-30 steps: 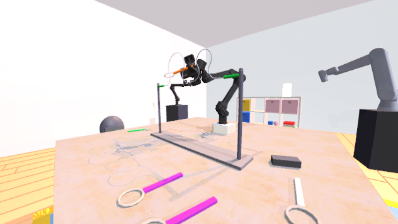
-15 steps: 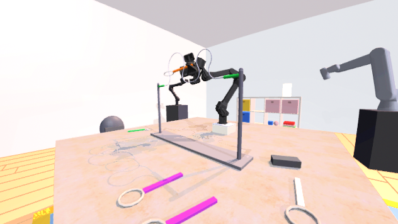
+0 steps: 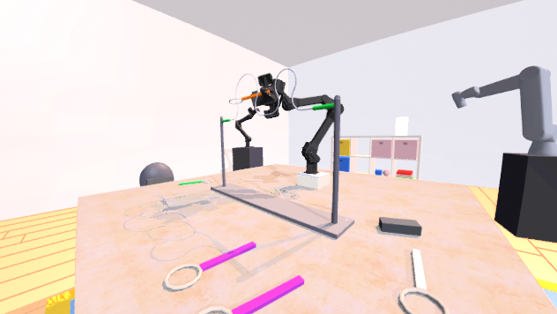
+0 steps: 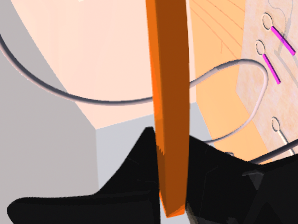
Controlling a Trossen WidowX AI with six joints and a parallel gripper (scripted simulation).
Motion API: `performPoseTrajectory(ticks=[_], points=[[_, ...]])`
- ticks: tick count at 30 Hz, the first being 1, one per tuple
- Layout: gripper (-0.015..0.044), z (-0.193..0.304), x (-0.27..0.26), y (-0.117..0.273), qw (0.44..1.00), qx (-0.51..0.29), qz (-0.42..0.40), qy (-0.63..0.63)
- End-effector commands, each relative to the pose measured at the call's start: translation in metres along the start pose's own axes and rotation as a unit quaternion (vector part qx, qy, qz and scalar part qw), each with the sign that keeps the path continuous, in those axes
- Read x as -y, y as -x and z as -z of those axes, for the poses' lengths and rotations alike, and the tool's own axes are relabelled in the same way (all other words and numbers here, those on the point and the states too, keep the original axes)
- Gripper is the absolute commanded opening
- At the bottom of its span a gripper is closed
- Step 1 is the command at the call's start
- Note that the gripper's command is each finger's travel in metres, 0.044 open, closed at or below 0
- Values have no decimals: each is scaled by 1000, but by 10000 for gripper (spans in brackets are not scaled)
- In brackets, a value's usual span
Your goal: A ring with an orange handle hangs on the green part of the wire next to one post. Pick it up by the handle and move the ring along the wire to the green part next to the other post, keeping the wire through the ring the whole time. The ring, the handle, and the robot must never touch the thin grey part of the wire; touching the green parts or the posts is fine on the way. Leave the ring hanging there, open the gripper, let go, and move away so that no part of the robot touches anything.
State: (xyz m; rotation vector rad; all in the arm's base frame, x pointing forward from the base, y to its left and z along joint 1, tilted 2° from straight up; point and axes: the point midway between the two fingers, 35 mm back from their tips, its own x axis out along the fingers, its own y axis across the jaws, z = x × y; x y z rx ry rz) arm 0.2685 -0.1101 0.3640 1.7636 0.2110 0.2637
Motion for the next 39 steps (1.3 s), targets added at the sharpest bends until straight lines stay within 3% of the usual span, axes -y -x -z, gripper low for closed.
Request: performPoseTrajectory(ticks=[1, 39], points=[[-150, 2, -2, 0, 1000, -2, 8, 21], [-150, 0, 9, 0, 986, 6, 91, 142]])
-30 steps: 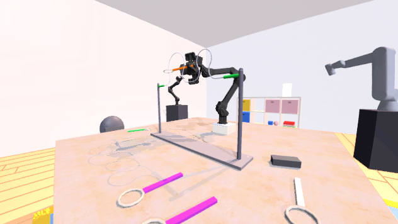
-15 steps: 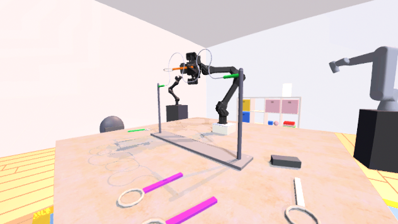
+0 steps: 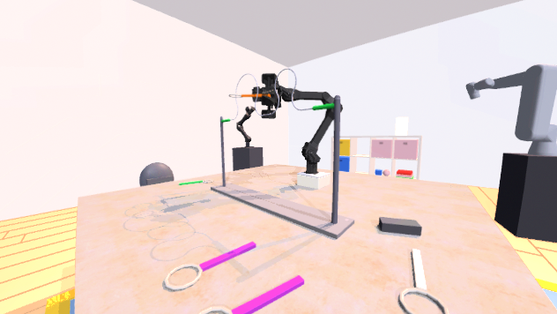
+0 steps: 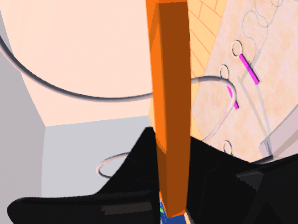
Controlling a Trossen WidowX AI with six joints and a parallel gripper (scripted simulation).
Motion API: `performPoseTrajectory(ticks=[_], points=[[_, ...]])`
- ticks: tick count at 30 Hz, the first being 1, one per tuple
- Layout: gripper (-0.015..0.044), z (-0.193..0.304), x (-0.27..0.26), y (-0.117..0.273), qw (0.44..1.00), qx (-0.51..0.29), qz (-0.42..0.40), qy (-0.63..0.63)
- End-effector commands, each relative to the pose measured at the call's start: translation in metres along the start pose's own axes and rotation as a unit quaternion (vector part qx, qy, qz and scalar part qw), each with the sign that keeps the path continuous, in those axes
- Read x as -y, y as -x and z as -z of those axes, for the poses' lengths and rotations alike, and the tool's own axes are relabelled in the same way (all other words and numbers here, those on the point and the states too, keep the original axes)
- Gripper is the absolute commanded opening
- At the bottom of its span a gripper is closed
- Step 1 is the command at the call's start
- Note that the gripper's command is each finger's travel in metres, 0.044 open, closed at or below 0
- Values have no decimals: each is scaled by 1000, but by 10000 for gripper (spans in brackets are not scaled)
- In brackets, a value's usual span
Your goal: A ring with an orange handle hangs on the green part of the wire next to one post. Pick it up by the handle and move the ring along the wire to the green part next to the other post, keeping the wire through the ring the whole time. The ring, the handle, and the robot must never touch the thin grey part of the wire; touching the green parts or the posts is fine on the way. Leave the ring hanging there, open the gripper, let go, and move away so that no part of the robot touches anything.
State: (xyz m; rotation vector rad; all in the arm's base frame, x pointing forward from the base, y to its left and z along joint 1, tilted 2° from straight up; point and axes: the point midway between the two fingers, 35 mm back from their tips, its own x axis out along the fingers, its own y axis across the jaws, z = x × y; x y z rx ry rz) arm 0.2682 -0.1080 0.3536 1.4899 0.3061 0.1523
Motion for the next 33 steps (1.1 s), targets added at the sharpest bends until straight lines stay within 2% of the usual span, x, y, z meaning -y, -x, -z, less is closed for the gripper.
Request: performPoseTrajectory(ticks=[1, 33], points=[[-150, 0, -2, 0, 1000, 3, 9, 21], [-150, -2, 9, 0, 987, 14, 91, 134]])
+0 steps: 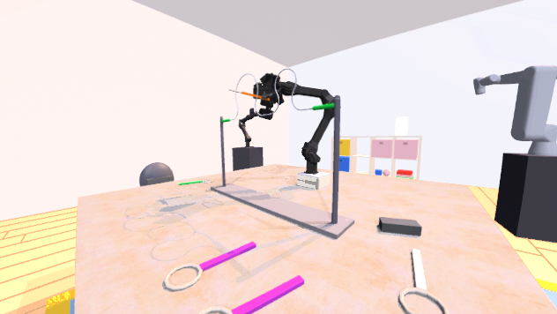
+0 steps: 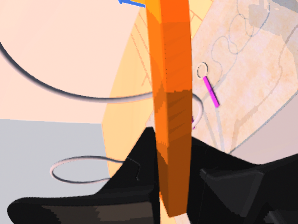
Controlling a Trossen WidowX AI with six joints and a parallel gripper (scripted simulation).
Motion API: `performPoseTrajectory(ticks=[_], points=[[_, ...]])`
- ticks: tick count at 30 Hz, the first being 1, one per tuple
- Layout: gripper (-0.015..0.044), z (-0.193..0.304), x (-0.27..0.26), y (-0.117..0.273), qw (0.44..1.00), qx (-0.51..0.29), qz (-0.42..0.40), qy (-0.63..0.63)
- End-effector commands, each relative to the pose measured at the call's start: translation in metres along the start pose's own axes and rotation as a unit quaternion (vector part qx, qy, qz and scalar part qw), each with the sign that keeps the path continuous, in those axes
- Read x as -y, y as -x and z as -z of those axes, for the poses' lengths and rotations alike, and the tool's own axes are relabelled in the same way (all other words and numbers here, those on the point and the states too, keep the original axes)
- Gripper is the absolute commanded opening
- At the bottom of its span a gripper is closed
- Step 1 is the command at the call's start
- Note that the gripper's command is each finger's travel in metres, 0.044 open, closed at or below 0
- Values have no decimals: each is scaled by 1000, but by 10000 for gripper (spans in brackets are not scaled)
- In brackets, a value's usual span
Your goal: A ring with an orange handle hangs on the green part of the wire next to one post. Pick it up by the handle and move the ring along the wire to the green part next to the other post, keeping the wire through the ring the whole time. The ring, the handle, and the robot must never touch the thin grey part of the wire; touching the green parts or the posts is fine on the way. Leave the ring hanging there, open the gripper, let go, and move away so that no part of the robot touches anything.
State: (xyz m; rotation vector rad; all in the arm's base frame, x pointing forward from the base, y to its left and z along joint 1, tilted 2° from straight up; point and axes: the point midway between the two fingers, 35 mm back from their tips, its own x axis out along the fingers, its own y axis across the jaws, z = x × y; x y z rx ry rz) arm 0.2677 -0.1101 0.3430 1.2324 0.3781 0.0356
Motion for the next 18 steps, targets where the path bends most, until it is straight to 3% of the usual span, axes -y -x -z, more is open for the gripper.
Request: performPoseTrajectory(ticks=[1, 18], points=[[-150, -1, -1, 0, 1000, 4, 12, 24], [-150, -1, 6, 0, 994, 12, 58, 94]])
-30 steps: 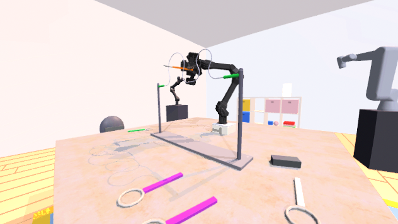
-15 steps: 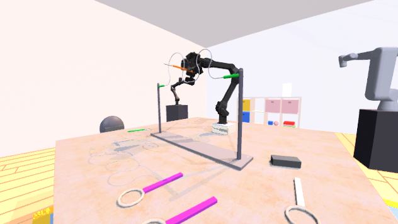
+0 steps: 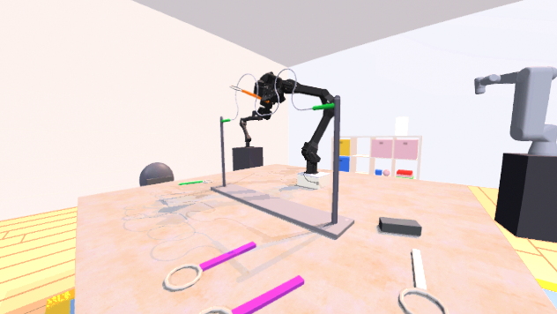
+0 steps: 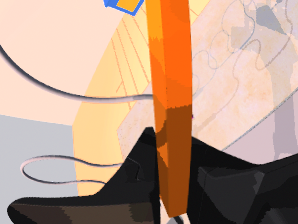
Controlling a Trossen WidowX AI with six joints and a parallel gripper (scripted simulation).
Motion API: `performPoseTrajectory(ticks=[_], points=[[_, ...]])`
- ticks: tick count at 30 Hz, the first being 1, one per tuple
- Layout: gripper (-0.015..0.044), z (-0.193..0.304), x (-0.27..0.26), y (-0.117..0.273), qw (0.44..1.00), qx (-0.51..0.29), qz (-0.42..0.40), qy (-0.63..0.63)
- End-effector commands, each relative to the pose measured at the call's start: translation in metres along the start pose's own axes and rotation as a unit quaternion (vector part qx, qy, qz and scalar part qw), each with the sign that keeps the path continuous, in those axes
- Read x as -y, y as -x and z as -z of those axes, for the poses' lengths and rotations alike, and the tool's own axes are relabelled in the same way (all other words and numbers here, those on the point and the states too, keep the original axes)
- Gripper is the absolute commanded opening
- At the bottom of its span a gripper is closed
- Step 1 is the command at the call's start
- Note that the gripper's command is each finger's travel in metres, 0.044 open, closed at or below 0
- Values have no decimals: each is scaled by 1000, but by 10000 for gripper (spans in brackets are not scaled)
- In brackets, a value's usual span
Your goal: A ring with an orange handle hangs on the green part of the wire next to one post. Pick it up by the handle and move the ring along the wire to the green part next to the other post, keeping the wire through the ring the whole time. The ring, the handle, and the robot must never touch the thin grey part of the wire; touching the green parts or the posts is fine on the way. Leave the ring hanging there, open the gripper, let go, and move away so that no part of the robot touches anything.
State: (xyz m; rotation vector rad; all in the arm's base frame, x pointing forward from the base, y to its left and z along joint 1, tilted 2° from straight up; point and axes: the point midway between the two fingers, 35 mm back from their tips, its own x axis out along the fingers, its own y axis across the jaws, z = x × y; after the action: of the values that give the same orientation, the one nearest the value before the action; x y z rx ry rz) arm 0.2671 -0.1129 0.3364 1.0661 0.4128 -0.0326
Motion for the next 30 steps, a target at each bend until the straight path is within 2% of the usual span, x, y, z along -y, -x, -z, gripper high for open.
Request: performPoseTrajectory(ticks=[1, 30], points=[[-150, -1, -1, 1, 1000, 4, 11, 24], [-150, -4, 13, 0, 979, 25, 101, 175]])
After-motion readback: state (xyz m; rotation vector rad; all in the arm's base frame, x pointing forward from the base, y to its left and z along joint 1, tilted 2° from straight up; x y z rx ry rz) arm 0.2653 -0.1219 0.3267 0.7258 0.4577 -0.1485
